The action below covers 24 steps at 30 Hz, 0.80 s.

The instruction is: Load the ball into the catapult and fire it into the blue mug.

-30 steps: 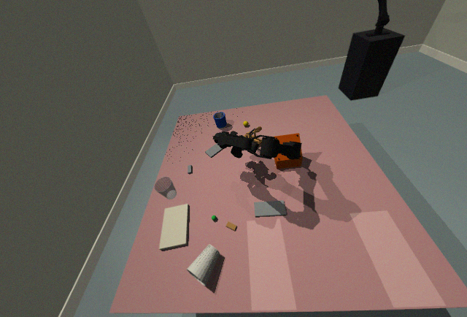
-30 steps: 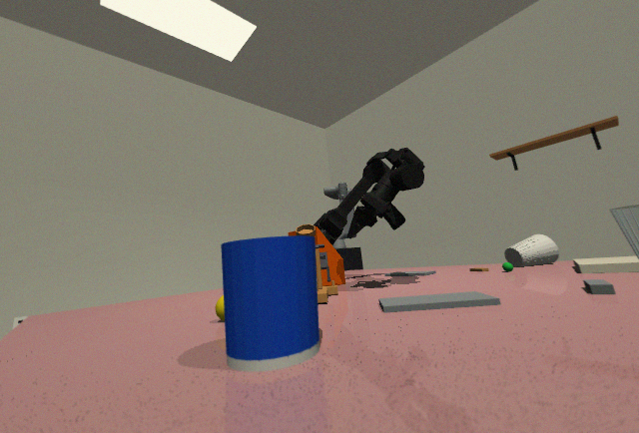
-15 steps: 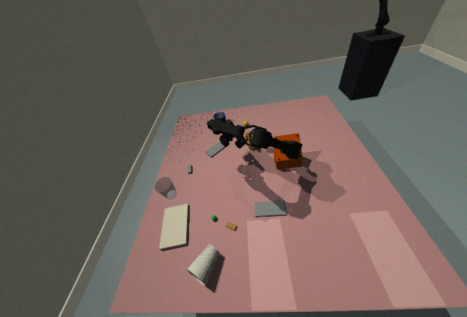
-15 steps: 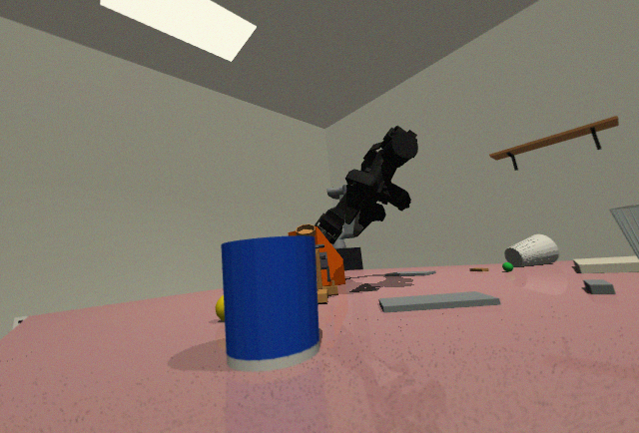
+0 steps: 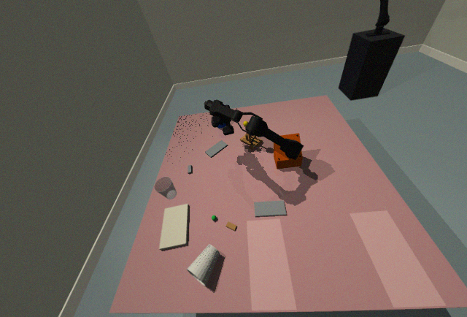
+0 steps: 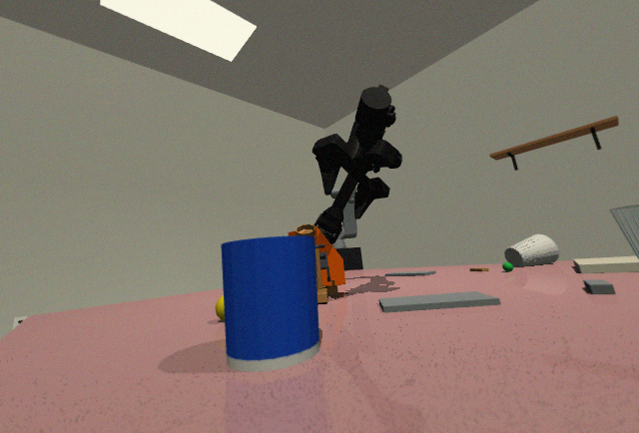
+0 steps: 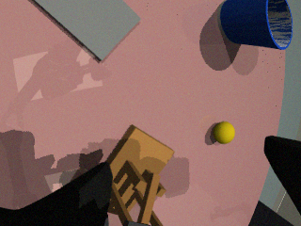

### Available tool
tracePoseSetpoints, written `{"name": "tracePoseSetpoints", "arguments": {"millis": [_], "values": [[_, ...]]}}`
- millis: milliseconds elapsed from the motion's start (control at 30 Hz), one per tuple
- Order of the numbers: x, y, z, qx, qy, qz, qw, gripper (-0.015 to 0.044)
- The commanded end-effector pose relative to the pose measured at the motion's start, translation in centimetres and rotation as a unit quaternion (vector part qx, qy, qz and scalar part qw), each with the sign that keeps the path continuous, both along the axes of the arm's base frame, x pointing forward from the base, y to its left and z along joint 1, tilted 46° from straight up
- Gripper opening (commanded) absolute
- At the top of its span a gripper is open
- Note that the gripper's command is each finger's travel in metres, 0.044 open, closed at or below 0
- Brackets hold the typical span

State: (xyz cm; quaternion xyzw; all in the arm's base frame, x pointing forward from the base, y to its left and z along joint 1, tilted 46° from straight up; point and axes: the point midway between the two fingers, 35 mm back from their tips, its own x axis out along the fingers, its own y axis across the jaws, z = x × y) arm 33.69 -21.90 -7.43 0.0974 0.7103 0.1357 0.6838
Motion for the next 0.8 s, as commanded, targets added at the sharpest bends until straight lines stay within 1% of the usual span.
{"name": "tracePoseSetpoints", "arguments": {"millis": [0, 367, 767], "values": [[0.9, -3.3, -0.8, -0.003, -0.019, -0.080, 0.997, 0.0440], [1.4, -11.0, -2.9, 0.002, -0.055, -0.257, 0.965, 0.0440], [-0.3, -18.9, -4.4, 0.024, -0.091, -0.431, 0.897, 0.0440]]}}
